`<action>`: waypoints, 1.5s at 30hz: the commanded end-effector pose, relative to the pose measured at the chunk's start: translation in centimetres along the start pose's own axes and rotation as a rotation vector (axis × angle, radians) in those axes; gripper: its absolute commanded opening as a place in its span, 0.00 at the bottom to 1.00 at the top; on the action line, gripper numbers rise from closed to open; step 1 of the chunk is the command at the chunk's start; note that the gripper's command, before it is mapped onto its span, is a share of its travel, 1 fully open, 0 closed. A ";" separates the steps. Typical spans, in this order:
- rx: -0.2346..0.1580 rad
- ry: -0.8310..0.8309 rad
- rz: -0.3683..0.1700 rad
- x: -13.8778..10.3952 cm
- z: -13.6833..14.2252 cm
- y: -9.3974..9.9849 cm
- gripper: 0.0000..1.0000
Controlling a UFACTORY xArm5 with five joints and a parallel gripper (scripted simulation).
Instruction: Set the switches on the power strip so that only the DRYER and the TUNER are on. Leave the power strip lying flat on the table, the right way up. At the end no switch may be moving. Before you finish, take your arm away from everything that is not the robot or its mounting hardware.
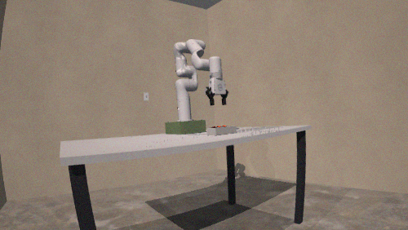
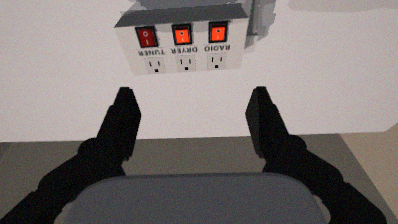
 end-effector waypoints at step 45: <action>-0.003 -1.499 -0.004 -0.3 3.2 -6.4 0.00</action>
Point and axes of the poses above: the point where the finger pads meet when closed, its own y axis back along the fingers, its own z axis across the jaws, x = y × z, the point moved 8 cm from there along y, back along the fingers, and after that the axes turned 12 degrees about y, right-handed, at the moved point
